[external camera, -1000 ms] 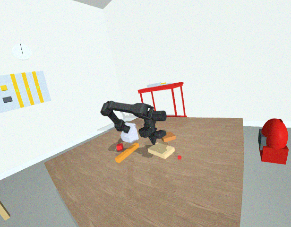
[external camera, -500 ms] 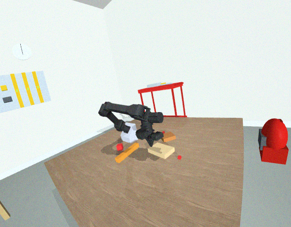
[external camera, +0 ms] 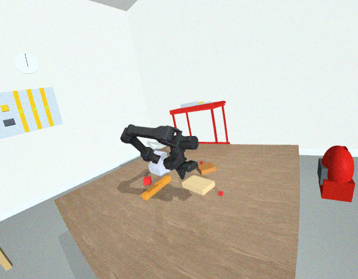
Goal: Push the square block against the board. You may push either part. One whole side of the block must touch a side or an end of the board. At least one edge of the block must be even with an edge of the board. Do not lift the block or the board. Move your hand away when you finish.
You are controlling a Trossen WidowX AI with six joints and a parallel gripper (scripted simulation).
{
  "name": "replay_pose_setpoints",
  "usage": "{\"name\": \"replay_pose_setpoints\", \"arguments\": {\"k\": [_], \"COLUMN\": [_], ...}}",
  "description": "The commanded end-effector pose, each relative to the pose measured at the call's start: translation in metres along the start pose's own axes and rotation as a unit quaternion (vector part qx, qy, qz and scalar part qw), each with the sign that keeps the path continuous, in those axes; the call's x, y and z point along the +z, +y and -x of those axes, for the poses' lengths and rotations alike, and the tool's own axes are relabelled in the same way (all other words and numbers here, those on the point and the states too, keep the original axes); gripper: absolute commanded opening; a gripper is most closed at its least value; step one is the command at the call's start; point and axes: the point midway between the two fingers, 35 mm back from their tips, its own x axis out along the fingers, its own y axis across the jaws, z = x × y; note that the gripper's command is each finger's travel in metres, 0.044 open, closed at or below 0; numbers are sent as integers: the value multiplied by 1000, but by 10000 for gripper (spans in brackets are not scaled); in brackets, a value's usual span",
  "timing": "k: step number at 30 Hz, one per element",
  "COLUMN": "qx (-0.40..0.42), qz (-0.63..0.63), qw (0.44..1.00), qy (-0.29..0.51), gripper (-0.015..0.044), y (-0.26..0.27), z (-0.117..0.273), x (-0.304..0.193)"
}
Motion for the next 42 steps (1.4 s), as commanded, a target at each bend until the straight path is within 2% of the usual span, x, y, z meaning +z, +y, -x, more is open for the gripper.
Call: {"name": "replay_pose_setpoints", "arguments": {"k": [1, 35, 37, 42], "qx": [6, 6, 10, 13], "qz": [0, 0, 13, 95], "qw": [1000, 1000, 1000, 995], "qy": [2, 2, 2, 12], "gripper": [0, 0, 0, 0], "y": [1, 1, 1, -8], "z": [31, 33, 33, 28], "x": [-3, -3, -11, -68]}}
